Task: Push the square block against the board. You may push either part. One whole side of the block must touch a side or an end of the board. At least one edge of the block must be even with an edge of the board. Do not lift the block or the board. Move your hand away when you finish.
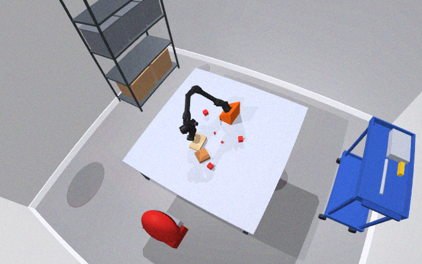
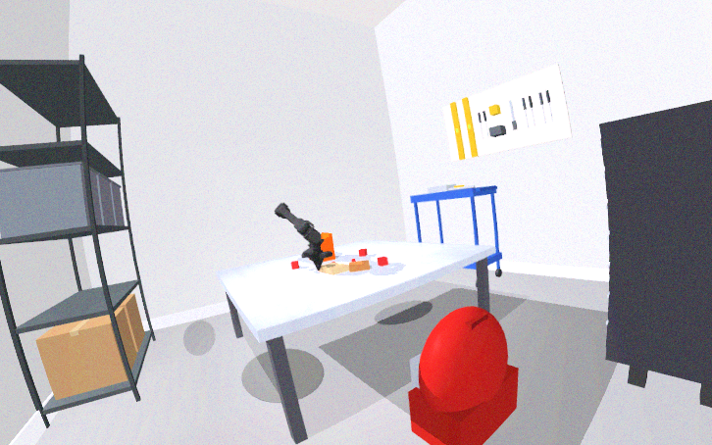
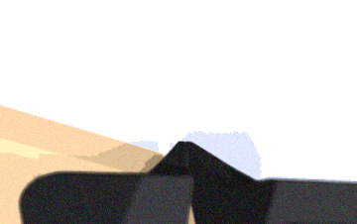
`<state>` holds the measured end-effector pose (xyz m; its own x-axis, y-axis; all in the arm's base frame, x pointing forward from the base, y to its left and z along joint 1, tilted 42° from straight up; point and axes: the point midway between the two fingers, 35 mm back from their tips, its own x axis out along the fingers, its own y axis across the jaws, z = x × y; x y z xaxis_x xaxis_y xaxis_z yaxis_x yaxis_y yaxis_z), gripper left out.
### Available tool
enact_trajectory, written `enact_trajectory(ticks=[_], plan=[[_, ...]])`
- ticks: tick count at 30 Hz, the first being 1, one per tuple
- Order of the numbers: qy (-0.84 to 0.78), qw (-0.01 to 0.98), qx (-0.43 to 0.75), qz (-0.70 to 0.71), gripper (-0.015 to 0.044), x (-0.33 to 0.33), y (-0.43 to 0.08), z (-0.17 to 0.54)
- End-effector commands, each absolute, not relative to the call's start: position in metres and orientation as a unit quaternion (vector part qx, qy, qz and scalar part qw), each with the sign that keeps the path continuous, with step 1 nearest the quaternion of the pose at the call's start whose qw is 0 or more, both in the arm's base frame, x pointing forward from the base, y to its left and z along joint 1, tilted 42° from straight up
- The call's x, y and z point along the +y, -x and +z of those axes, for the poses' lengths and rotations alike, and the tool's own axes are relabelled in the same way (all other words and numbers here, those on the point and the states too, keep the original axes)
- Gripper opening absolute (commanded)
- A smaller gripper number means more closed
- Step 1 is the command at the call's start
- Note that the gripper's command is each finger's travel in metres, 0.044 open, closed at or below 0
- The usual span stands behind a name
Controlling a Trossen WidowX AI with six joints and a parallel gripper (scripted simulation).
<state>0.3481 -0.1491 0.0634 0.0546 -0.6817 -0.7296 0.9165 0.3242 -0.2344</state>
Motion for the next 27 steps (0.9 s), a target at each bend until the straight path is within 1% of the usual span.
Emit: enact_trajectory(ticks=[1,27], plan=[[-0.147,0.704,0.409,-0.562,0.0,-0.145,-0.342,0.051],[-0.147,0.704,0.41,-0.562,0.0,-0.131,-0.339,0.037]])
